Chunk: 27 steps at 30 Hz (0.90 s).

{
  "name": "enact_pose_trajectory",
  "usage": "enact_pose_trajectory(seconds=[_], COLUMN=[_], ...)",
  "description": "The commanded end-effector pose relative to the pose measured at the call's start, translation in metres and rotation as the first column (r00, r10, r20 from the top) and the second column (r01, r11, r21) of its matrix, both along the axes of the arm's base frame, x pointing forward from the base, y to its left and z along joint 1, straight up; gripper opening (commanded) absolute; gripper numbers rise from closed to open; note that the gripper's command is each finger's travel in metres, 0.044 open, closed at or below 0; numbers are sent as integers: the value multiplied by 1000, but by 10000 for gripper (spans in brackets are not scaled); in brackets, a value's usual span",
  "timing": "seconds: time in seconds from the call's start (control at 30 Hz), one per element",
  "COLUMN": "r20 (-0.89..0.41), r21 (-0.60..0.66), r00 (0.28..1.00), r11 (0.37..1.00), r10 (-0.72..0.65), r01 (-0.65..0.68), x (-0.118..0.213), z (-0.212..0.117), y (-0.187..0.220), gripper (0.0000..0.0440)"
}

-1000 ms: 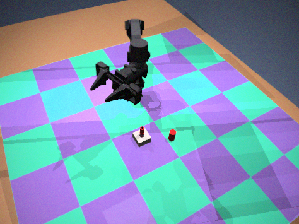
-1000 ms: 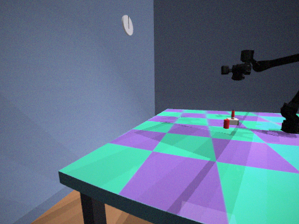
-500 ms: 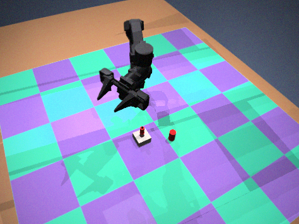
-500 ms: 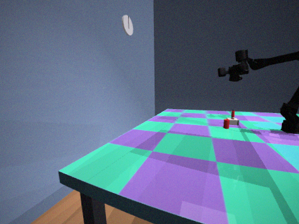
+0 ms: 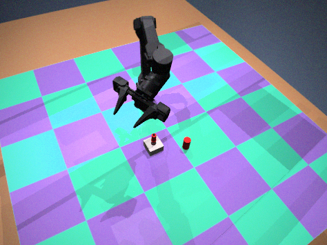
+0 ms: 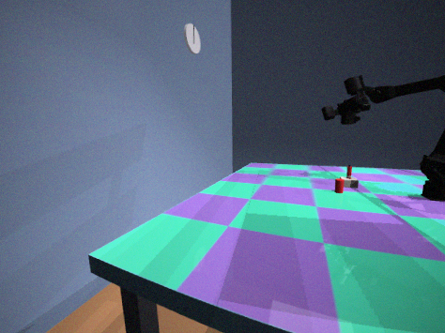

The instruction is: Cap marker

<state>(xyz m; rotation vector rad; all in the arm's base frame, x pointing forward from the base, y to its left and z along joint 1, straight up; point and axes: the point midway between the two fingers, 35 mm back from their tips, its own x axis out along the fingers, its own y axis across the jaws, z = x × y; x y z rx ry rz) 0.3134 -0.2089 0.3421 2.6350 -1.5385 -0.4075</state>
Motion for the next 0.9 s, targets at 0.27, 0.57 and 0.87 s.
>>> enact_pose_trajectory(seconds=[0.27, 0.57, 0.87], r20=[-119, -208, -292], r21=[56, 101, 150], r00=[990, 968, 935], r11=[996, 988, 975], r10=[76, 137, 200], r01=[-70, -118, -162], x=[22, 35, 47], z=[-17, -32, -48], y=[15, 28, 41], gripper=[322, 323, 323])
